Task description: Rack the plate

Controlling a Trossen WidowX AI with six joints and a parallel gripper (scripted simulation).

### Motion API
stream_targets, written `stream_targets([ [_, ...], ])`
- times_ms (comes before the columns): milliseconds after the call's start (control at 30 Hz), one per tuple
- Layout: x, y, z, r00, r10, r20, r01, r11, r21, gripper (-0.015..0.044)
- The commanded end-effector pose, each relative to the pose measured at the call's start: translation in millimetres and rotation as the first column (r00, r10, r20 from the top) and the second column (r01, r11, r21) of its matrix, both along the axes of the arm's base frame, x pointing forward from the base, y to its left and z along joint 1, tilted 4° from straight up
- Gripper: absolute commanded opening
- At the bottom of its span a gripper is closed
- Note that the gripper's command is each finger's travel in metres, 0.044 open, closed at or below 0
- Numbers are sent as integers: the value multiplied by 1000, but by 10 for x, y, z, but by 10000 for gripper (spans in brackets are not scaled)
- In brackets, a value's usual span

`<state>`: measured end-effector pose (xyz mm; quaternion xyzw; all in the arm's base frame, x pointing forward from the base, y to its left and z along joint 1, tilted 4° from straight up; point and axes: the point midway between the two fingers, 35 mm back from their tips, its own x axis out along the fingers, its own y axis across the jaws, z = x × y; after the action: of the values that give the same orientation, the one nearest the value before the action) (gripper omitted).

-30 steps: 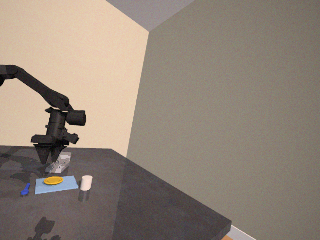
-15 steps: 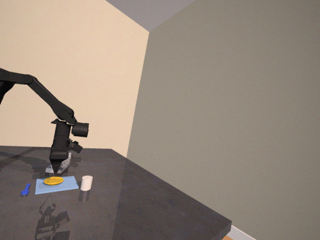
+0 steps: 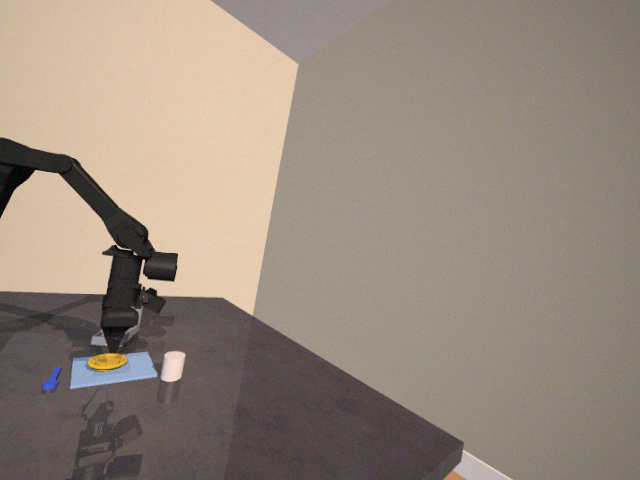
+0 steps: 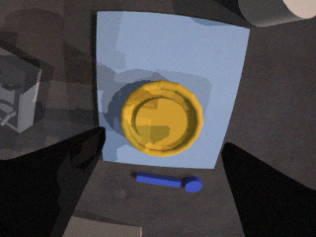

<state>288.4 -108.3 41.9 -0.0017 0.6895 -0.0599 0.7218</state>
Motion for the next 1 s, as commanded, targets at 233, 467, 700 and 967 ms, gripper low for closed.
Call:
stream_targets([
  [233, -12, -2, -211, 1000, 4, -12, -3, 1000, 8, 400],
  [467, -9, -8, -324, 1000, 3, -12, -3, 1000, 8, 400],
  [700, -12, -11, -436, 1000, 4, -12, -4, 1000, 8, 400],
  [967, -14, -11, -459, 1000, 4, -12, -4, 1000, 8, 398],
])
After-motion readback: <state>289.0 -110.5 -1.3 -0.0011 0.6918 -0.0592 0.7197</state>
